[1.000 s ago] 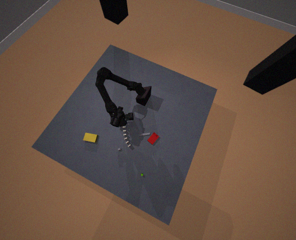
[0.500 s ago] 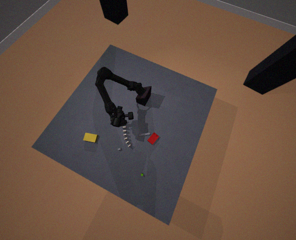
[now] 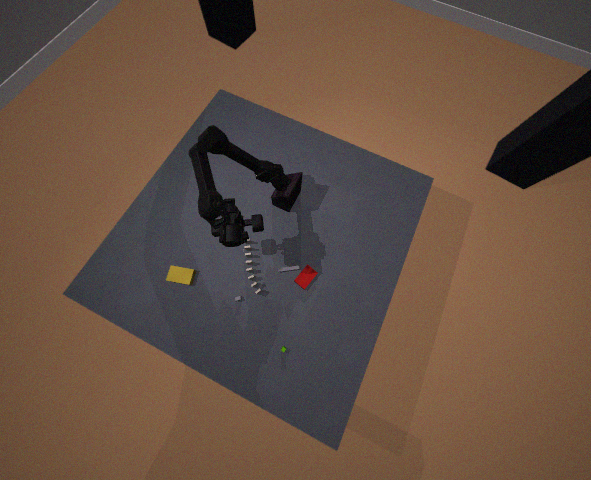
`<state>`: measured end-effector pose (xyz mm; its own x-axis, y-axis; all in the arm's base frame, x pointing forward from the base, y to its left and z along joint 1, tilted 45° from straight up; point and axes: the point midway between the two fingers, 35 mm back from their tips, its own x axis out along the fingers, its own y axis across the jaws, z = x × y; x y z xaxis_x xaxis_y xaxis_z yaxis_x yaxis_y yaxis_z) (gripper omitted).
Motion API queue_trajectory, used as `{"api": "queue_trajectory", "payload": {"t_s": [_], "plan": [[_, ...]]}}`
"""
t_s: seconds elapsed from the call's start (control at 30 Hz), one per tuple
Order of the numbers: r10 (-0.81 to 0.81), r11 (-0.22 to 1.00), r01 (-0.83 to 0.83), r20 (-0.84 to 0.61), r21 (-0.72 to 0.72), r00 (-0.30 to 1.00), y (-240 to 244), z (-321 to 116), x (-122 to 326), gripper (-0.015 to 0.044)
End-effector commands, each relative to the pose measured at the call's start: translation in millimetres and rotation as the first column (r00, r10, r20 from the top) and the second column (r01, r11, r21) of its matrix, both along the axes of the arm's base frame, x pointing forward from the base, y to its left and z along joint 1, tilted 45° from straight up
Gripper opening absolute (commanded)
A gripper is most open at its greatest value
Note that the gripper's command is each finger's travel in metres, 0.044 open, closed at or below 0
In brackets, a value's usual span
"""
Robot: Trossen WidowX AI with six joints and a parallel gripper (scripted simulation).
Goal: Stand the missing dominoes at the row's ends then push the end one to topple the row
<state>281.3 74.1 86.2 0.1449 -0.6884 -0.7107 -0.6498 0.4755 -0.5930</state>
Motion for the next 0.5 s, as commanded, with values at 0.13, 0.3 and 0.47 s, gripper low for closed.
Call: {"api": "queue_trajectory", "payload": {"t_s": [0.13,0.3,0.47], "plan": [[-0.289,0.957,0.272,0.256,0.100,0.923,-14,-2,-5,0.0309],[-0.628,0.773,0.543,0.517,0.328,0.582,-37,-13,-11,0.0177],[-0.801,0.510,0.620,0.593,0.597,0.088,-59,-24,-19,0.0046]]}}
